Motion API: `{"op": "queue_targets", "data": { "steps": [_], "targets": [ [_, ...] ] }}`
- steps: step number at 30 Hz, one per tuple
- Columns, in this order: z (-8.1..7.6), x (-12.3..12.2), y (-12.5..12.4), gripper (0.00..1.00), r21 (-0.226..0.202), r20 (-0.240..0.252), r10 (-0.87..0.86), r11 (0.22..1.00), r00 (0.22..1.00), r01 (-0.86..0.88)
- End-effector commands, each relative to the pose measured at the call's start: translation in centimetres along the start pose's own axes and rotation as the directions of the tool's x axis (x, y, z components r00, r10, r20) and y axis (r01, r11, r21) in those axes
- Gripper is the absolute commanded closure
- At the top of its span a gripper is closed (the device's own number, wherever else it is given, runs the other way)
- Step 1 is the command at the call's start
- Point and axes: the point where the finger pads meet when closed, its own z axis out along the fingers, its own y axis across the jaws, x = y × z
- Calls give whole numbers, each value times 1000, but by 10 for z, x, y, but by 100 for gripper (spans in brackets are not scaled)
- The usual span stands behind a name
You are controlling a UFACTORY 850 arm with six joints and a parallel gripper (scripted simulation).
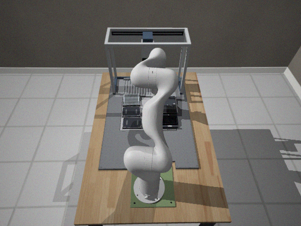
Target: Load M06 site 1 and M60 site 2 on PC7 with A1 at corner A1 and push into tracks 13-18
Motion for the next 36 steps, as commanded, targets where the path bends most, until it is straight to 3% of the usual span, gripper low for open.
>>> {"op": "queue_targets", "data": {
  "steps": [1,36],
  "targets": [
    [-7,0,-1,0,3,0,0,1000,1000,0],
    [-59,0,-1,0,3,0,0,1000,1000,0]
  ]
}}
